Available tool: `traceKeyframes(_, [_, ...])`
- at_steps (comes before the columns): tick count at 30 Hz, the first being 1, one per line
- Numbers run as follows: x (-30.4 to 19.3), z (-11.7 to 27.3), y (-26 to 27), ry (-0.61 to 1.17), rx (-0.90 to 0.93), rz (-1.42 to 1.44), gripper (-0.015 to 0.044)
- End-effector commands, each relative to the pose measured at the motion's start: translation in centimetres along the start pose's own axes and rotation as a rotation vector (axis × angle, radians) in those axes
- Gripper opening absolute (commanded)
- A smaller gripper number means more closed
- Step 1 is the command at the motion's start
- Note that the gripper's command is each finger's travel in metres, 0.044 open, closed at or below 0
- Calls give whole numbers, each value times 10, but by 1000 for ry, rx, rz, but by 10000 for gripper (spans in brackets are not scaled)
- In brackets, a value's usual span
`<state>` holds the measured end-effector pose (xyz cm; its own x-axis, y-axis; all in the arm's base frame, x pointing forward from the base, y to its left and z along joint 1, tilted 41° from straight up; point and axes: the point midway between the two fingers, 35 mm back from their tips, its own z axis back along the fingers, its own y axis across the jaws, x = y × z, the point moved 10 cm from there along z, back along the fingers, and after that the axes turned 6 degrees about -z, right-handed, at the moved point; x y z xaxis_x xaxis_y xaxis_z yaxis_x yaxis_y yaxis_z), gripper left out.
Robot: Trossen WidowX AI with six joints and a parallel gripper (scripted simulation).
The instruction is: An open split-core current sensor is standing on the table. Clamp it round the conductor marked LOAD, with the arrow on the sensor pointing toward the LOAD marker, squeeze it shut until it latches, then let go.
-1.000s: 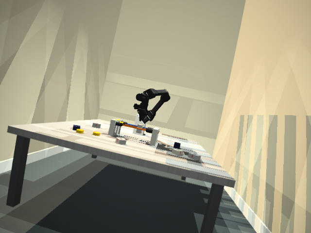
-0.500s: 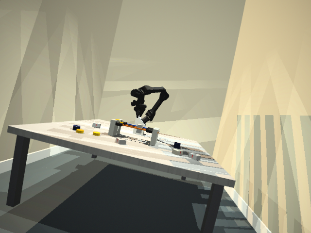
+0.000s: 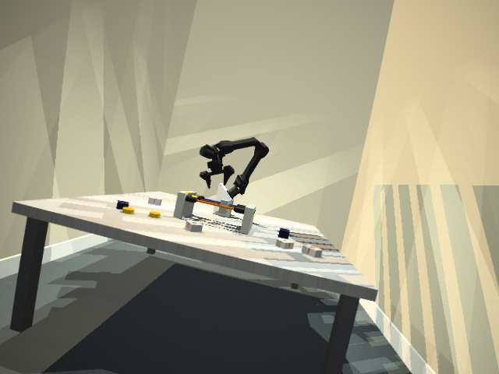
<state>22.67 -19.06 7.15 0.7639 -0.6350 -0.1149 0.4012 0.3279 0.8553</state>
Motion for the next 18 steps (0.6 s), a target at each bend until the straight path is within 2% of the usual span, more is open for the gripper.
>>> traceKeyframes(1, [-56, 13, -46, -313, 122, 732, 440])
traceKeyframes(5, [-66, 14, -52, -383, 106, 894, 440])
traceKeyframes(15, [-66, 14, -52, -383, 106, 894, 440])
traceKeyframes(18, [-61, 14, -51, -345, 110, 815, 440])
